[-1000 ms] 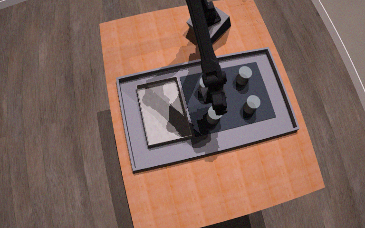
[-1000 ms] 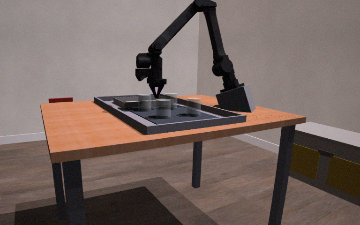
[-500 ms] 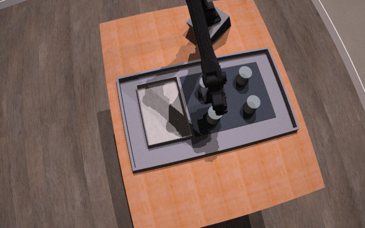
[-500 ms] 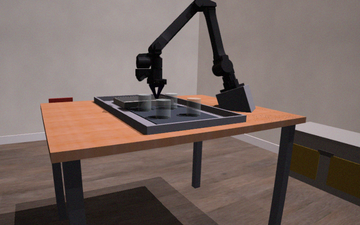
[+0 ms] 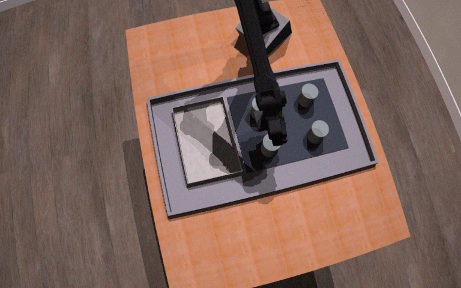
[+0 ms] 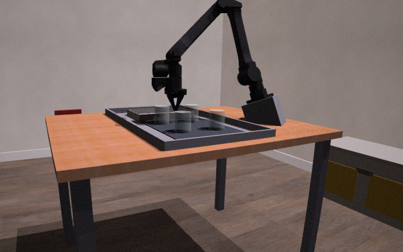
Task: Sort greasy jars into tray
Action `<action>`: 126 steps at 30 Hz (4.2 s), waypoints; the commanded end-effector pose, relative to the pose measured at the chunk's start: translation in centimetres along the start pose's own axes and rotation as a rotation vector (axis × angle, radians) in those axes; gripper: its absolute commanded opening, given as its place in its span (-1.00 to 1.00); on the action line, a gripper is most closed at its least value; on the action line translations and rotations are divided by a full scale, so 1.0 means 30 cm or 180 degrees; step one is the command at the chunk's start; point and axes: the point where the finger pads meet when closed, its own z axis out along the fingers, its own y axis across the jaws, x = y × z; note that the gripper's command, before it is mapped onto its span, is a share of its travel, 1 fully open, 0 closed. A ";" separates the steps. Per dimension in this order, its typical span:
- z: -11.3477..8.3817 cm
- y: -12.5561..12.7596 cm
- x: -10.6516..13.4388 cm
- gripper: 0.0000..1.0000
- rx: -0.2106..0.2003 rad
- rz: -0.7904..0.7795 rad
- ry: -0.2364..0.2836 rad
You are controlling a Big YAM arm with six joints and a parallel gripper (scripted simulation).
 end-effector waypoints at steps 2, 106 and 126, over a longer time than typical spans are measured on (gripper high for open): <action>-0.013 -0.015 -0.054 -1.00 0.0006 0.0012 -0.0065; -0.014 -0.016 -0.095 -1.00 0.0006 0.0012 -0.0065; -0.014 -0.016 -0.103 -1.00 0.0006 0.0012 -0.0065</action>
